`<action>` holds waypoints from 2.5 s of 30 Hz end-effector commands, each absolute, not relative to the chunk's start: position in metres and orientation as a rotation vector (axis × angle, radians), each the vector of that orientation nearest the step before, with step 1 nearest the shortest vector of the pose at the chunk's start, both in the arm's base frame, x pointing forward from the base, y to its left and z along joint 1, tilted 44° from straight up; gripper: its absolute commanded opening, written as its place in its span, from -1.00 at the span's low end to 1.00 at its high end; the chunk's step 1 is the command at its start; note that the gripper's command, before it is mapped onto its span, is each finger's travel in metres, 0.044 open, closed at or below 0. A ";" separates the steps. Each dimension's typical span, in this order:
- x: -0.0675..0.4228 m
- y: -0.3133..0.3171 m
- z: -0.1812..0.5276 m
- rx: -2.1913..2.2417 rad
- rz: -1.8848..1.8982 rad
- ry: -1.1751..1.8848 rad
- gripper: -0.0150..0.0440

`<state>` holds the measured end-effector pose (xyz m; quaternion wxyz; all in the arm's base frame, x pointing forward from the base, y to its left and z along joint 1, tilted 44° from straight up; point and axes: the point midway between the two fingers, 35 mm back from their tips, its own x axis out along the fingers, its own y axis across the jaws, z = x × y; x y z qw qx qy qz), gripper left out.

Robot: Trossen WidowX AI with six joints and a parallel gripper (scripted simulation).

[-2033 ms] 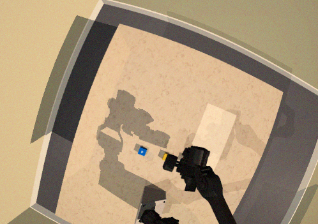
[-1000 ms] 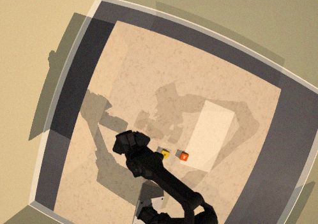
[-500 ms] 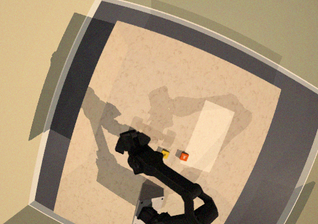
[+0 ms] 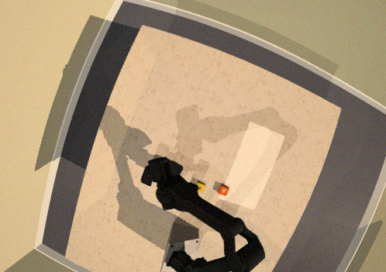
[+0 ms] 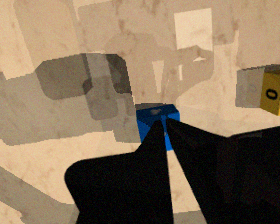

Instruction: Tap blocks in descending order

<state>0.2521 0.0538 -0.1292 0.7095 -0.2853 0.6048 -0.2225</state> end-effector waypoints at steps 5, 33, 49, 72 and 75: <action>0.244 0.070 -0.109 -0.647 -0.497 1.352 -0.42; 0.254 0.046 0.027 -0.649 -0.498 1.353 -0.42; 0.267 -0.010 -0.034 -0.651 -0.501 1.352 -0.42; 0.271 -0.029 -0.053 -0.653 -0.502 1.352 -0.42; 0.273 -0.021 -0.045 -0.644 -0.499 1.342 -0.42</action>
